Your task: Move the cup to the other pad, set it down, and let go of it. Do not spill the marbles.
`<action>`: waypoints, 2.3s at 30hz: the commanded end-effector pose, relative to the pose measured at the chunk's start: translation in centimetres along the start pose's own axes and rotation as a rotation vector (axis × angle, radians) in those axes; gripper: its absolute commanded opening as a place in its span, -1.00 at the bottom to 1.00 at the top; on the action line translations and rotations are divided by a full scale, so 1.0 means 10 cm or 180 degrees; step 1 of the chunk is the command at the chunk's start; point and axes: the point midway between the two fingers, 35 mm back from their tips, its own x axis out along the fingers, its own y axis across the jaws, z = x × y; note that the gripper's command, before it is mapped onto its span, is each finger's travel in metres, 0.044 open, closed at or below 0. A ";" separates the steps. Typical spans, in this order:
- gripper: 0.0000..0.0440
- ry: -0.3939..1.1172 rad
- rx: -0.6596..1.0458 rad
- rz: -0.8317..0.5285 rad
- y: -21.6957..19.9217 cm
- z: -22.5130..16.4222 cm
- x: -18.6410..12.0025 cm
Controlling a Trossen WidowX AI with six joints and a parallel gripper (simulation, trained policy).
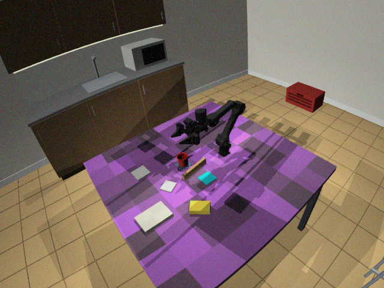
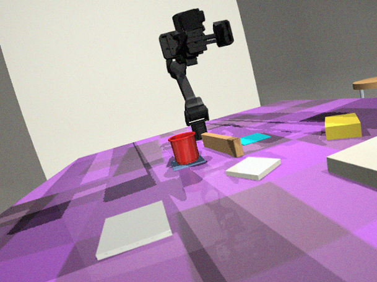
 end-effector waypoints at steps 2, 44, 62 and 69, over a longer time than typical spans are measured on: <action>0.58 0.0048 0.0013 -0.0025 -0.01 -0.02 0.00; -0.61 0.2096 0.0363 -0.0007 0.31 -0.58 0.05; -0.50 0.3077 0.0204 -0.0121 0.29 -0.83 -0.06; -0.48 0.3456 0.0098 -0.0158 0.24 -0.92 -0.12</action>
